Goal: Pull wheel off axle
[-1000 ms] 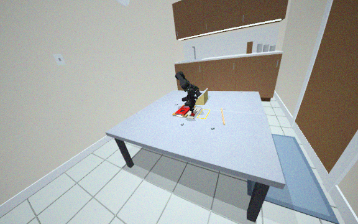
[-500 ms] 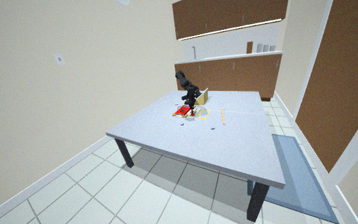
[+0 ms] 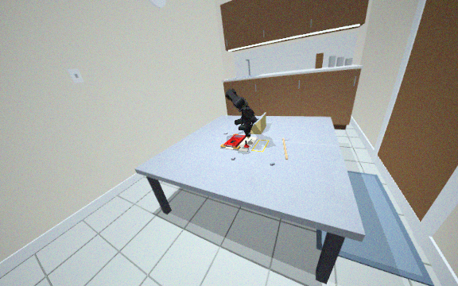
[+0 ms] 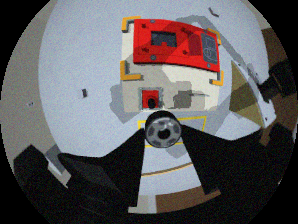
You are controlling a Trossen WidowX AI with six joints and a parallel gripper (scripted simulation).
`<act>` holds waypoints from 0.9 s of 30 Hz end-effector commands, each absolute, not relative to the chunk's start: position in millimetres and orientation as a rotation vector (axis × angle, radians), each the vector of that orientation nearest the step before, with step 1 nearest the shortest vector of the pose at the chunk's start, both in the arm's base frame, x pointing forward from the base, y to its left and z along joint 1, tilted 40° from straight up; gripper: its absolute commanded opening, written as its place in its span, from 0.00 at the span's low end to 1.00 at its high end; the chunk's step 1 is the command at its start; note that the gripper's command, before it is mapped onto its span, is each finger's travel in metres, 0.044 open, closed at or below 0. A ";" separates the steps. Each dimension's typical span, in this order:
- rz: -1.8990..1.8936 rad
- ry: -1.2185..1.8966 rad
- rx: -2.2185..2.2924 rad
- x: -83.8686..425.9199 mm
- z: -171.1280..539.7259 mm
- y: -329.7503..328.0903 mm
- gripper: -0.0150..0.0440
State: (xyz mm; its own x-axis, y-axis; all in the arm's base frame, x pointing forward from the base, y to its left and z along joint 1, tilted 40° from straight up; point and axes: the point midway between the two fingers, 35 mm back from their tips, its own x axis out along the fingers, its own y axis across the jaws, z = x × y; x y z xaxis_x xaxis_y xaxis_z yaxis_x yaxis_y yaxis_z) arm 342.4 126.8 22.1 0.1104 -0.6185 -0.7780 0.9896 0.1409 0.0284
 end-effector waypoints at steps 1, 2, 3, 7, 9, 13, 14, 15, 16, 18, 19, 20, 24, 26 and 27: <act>-1.313 0.734 0.640 327.3 7.8 141.8 0.25; -1.313 0.732 0.642 324.5 5.3 145.1 0.25; -1.312 0.730 0.644 321.6 2.8 148.5 0.25; -1.314 0.720 0.651 309.9 -6.7 160.7 0.25; -1.315 0.715 0.654 303.8 -11.3 166.4 0.25; -1.318 0.702 0.661 291.2 -20.3 177.1 0.25; -1.319 0.699 0.663 288.0 -22.5 179.6 0.25; -1.319 0.696 0.664 285.4 -24.3 181.5 0.25; -1.319 0.695 0.665 283.9 -25.3 182.6 0.25; -1.320 0.694 0.665 283.4 -25.6 183.0 0.25; -1.320 0.694 0.665 283.4 -25.6 183.0 0.25; -1.320 0.694 0.665 283.5 -26.1 182.6 0.25; -1.320 0.694 0.665 284.5 -32.3 177.7 0.25; -1.320 0.694 0.665 285.2 -36.9 173.9 0.25; -1.320 0.693 0.665 285.5 -39.2 172.0 0.25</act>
